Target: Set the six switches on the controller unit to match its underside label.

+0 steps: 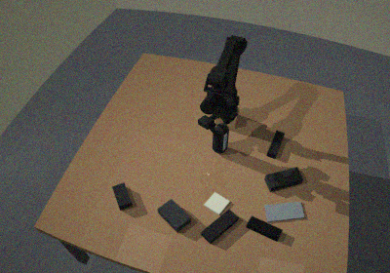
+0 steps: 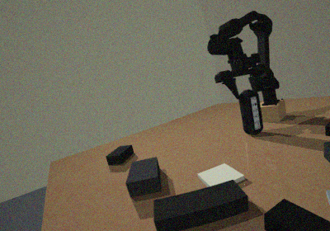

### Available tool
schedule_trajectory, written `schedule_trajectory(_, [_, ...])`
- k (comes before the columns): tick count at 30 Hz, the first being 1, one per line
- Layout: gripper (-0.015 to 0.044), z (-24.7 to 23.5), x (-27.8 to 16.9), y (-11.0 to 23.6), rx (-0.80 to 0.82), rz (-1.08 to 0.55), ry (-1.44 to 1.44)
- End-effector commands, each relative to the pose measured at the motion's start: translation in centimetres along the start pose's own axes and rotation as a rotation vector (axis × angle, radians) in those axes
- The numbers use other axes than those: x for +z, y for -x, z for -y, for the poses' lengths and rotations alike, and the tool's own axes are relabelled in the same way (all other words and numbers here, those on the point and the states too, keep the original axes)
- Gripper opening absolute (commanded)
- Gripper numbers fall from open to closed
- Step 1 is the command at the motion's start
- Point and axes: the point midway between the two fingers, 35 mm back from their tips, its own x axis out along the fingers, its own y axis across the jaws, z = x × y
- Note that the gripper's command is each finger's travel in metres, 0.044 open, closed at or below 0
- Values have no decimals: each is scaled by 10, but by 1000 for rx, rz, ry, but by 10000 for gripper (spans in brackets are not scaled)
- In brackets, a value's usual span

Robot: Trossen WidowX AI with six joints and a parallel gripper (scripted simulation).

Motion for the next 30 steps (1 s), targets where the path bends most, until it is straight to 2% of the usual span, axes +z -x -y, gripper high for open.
schedule_trajectory(1, [338,0,-8,-1,-3,-36,0])
schedule_trajectory(30, [338,0,-30,-2,-3,-108,0])
